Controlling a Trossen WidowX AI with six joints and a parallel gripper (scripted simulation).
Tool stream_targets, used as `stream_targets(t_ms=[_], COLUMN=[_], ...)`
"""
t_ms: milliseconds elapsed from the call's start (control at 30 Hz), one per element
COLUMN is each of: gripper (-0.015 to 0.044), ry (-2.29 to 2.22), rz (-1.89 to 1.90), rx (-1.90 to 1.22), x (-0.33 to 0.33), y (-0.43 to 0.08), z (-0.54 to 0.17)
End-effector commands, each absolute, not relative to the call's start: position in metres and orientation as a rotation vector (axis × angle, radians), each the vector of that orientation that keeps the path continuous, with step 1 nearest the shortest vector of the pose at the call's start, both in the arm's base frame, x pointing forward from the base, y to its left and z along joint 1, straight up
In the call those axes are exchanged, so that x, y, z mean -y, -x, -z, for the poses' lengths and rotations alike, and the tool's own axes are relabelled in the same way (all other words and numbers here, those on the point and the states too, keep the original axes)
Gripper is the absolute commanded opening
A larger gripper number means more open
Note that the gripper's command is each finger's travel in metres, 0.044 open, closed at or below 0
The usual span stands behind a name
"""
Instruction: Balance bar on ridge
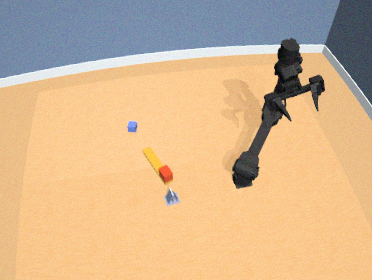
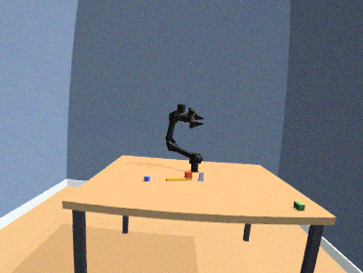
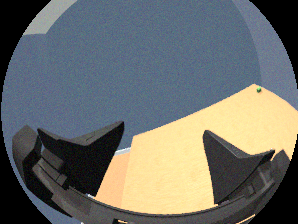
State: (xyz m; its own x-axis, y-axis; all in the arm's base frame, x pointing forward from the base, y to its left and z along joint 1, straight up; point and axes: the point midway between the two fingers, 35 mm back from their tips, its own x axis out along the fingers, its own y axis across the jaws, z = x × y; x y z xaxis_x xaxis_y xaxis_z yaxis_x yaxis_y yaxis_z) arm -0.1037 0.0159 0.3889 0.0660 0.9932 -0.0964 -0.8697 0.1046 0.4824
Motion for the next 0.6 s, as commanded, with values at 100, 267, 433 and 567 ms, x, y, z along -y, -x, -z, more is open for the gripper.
stream_targets(t_ms=[100, 267, 433, 567], gripper=[0.0315, 0.0315, 0.0315, 0.0315], ry=[-0.347, -0.374, -0.398, -0.416], rz=[-1.39, -1.279, -1.168, -1.078], rx=[-0.483, -0.538, -0.592, -0.634], x=[-0.026, -0.045, -0.062, -0.073], y=[0.094, 0.073, 0.05, 0.031], z=[-0.392, -0.396, -0.399, -0.399])
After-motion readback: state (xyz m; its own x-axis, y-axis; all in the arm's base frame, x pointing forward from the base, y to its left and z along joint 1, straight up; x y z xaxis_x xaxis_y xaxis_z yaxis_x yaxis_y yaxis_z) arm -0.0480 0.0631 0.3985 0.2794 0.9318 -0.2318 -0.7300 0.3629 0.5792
